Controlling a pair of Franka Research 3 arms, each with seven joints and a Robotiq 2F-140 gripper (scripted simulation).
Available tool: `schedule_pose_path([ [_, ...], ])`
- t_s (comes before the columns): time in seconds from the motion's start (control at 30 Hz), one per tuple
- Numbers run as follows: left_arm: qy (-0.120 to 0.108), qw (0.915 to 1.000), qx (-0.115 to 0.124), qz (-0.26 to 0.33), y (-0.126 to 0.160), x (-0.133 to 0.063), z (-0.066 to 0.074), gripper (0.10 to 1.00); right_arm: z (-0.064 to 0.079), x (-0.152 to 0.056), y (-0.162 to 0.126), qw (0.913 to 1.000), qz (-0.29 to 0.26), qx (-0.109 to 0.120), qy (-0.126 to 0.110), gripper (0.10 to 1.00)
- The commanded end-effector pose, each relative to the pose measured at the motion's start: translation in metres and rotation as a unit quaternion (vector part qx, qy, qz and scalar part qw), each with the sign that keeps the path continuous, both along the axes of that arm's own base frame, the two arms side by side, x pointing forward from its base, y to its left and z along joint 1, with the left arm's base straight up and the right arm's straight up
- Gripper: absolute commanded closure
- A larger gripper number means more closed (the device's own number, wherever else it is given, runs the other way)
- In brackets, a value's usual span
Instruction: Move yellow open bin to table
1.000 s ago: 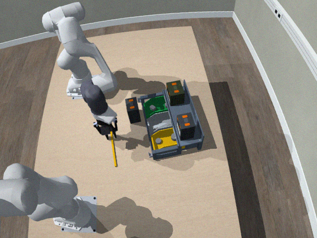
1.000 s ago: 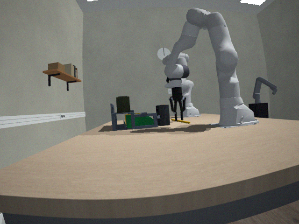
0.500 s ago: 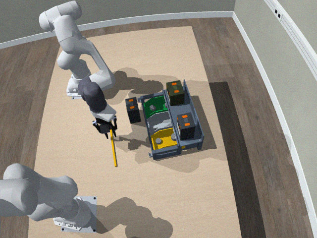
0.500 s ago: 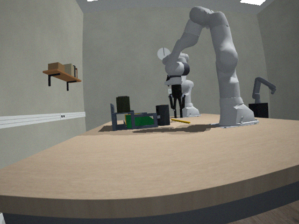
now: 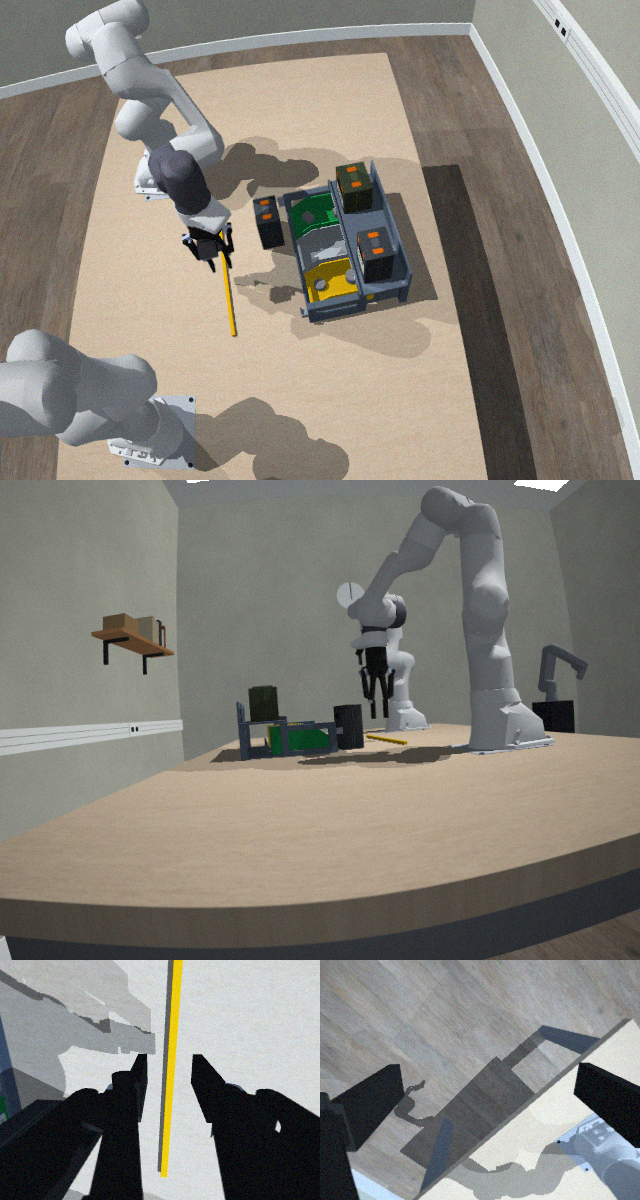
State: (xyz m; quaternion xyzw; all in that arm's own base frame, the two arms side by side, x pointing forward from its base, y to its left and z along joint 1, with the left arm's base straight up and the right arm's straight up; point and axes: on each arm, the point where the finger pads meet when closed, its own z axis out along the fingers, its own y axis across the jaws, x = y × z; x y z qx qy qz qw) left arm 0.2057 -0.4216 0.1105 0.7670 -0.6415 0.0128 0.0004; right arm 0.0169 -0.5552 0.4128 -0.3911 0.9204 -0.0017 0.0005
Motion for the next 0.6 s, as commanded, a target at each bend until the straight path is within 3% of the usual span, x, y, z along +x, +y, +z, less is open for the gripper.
schedule_pose_path([
  [0.0, 0.009, 0.9998, 0.009, -0.018, 0.006, -0.005, 0.012, 0.759, 0.0, 0.0, 0.0, 1.0, 0.0, 0.0, 0.0, 0.098],
  [0.23, 0.009, 0.9998, 0.009, -0.018, 0.006, -0.005, 0.027, 0.759, 0.0, 0.0, 0.0, 1.0, 0.0, 0.0, 0.0, 0.098],
  [0.5, 0.009, 0.9998, 0.009, -0.018, 0.006, -0.005, 0.029, 0.759, 0.0, 0.0, 0.0, 1.0, 0.0, 0.0, 0.0, 0.098],
  [0.53, 0.009, 0.9998, 0.009, -0.018, 0.006, -0.005, 0.029, 0.999, 0.0, 0.0, 0.0, 1.0, 0.0, 0.0, 0.0, 0.098],
  [0.57, 0.009, 0.9998, 0.009, -0.018, 0.006, -0.005, 0.029, 0.999, 0.0, 0.0, 0.0, 1.0, 0.0, 0.0, 0.0, 0.098],
])
